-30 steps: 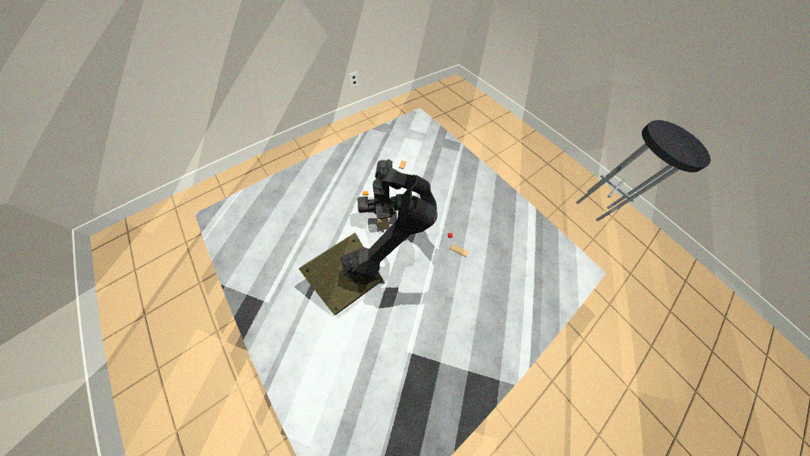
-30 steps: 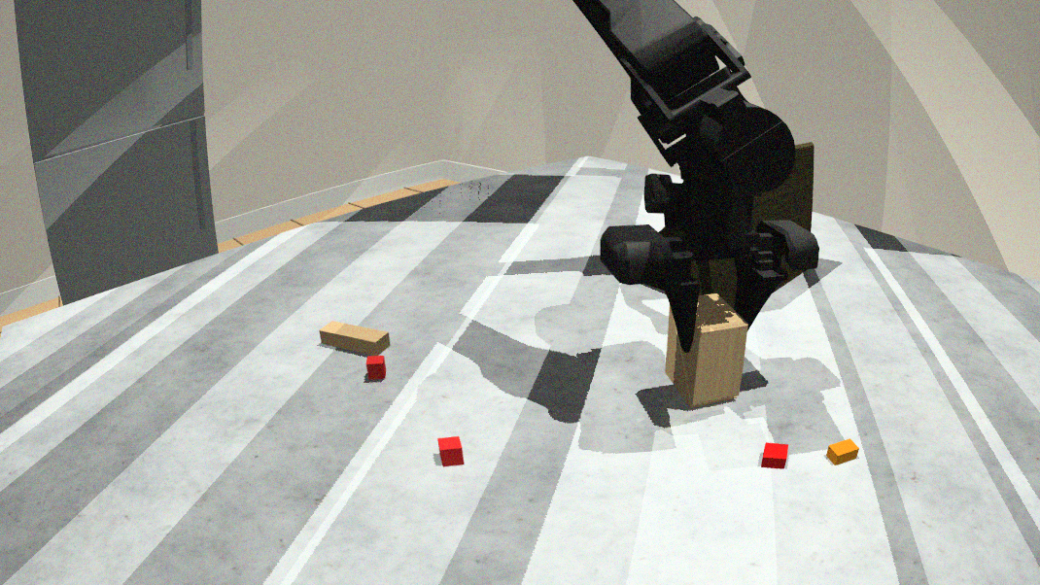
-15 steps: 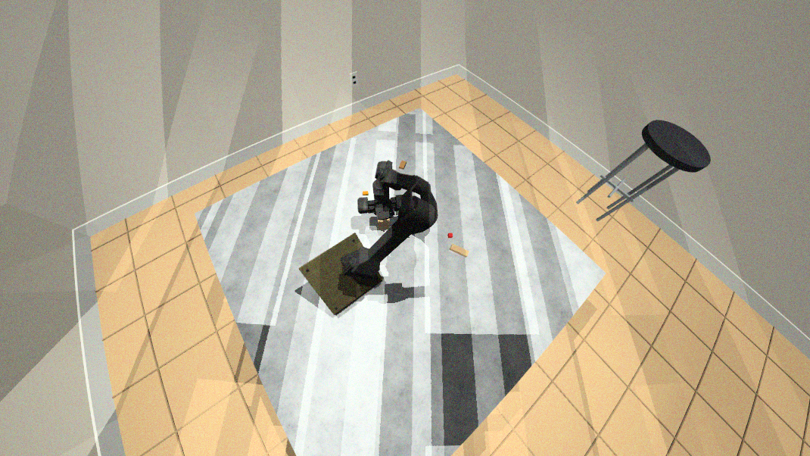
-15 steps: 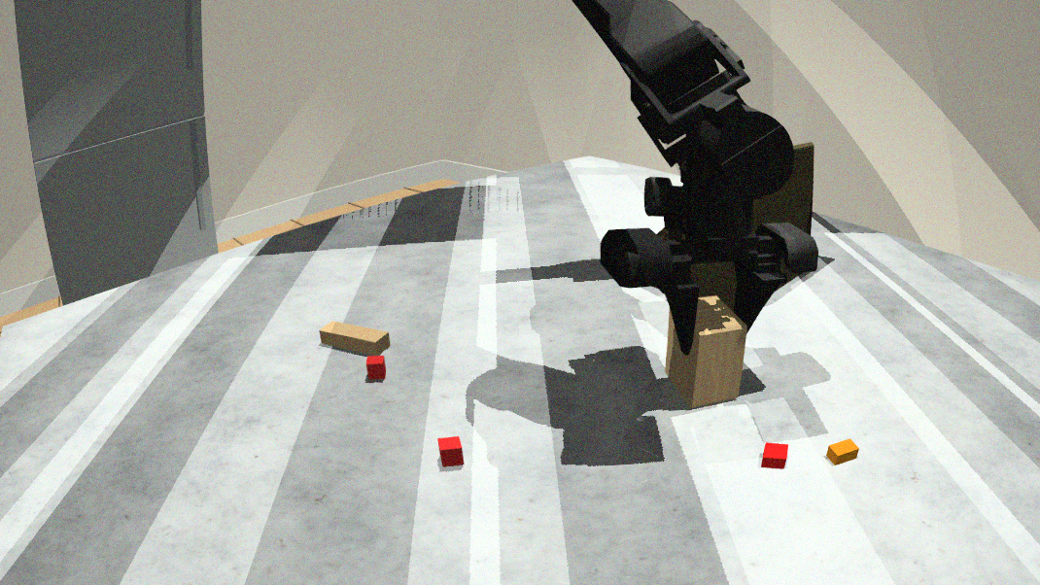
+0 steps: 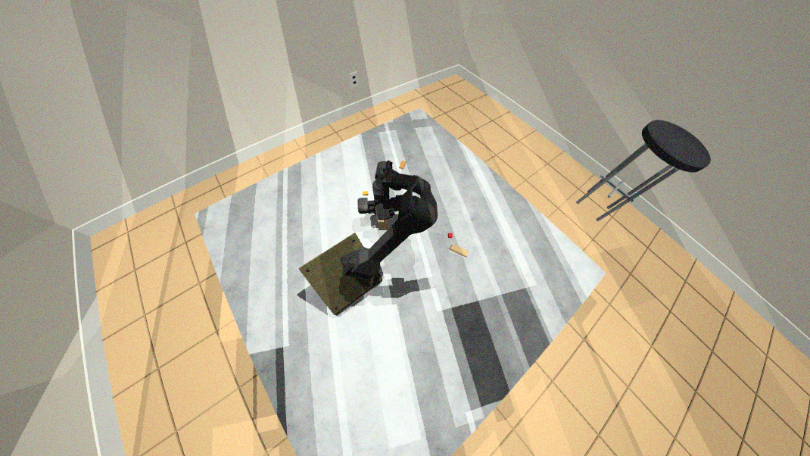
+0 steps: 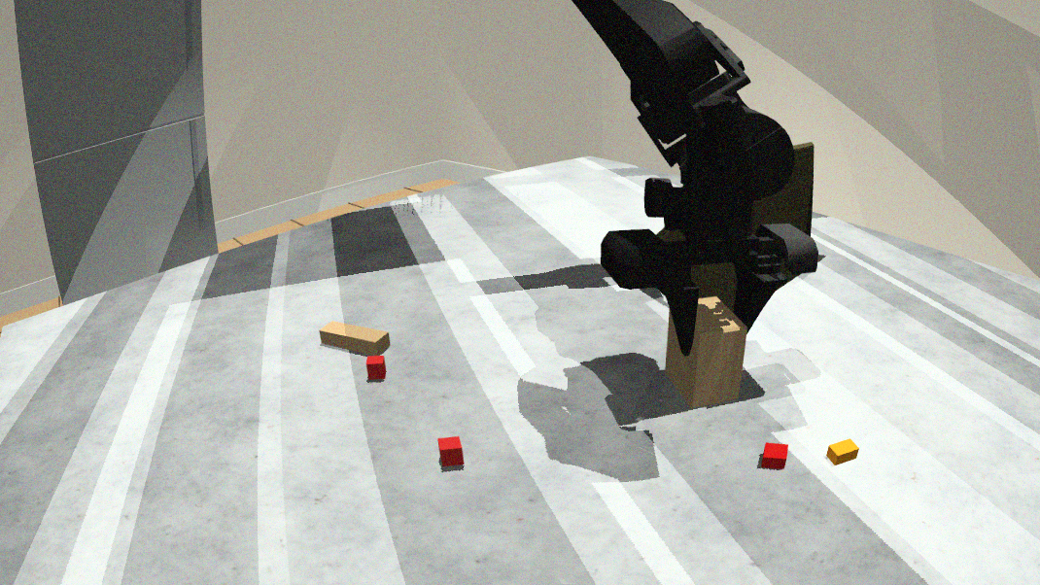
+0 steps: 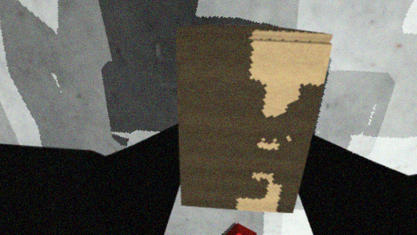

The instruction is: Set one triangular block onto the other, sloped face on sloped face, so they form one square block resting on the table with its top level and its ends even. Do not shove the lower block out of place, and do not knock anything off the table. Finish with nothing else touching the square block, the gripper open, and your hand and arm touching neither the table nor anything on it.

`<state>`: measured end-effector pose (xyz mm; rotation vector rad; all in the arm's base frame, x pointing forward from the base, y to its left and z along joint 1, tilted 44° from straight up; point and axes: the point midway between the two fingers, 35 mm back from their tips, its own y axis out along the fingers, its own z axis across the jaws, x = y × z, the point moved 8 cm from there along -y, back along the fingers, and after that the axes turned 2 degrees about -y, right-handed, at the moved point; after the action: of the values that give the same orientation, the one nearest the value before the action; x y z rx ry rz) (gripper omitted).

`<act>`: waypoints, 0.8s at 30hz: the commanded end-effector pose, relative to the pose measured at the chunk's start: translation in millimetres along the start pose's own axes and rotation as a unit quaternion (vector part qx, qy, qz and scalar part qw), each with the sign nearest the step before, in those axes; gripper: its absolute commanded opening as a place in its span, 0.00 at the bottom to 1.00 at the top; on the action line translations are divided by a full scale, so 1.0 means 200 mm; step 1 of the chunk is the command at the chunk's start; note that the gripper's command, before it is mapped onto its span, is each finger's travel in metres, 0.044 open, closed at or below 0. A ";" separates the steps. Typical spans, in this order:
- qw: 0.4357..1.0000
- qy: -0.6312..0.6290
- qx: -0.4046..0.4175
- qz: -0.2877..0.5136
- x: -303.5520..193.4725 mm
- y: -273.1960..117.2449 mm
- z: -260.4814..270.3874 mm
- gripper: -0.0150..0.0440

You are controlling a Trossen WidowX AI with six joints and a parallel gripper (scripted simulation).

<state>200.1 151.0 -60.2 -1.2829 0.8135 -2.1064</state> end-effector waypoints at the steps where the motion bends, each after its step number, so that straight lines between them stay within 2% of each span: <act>1: 1.000 -0.002 0.002 0.000 0.00 0.00 0.00 0.25; 16: 1.000 -0.003 0.002 0.000 0.00 0.01 0.00 0.25; 24: 1.000 0.000 0.000 0.000 0.00 0.01 0.00 0.61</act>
<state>199.9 150.0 -60.8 -1.2832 0.8134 -2.1061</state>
